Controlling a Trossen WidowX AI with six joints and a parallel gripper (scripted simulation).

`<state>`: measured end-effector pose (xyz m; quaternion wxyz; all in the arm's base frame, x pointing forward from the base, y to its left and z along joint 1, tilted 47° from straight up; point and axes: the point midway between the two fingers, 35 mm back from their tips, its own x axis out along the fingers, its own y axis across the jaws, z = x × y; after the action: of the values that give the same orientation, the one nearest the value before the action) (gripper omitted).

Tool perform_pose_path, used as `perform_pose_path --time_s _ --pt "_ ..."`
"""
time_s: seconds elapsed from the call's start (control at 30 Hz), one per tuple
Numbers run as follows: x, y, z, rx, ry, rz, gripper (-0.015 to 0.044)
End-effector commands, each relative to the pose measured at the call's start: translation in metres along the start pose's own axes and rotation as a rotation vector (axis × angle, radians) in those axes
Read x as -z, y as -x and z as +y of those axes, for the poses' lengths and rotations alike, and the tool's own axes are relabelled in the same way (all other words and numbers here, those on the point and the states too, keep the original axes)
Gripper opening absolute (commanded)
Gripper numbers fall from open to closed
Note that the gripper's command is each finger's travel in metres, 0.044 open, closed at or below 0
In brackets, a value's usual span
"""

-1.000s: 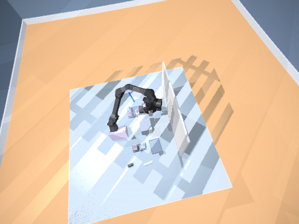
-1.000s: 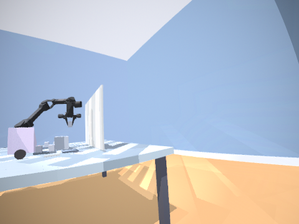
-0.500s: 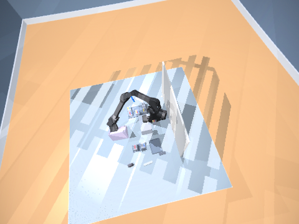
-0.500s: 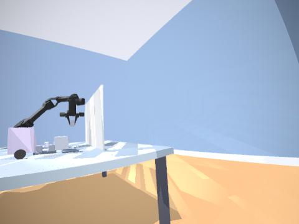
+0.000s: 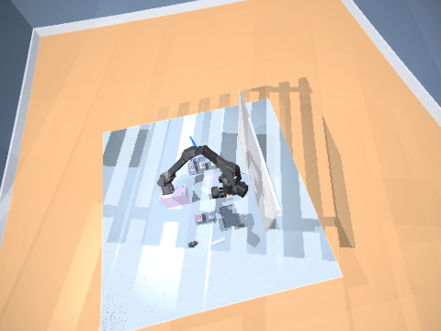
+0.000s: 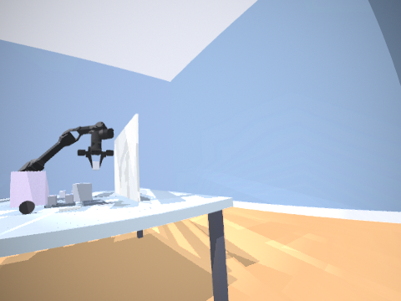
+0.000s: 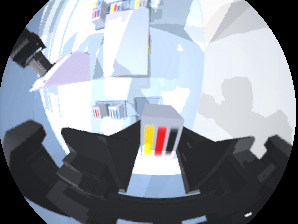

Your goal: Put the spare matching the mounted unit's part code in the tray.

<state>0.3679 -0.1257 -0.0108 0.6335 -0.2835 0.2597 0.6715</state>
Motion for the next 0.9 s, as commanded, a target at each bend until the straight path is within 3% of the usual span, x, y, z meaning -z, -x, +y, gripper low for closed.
perform_pose_path --time_s 0.0,0.3,0.87 --pt "0.023 -0.003 0.004 -0.002 0.008 0.001 0.0000" --pt "0.063 -0.012 0.016 -0.001 0.038 -0.020 0.0000" --pt "0.066 -0.024 0.014 0.000 0.038 -0.019 0.0000"
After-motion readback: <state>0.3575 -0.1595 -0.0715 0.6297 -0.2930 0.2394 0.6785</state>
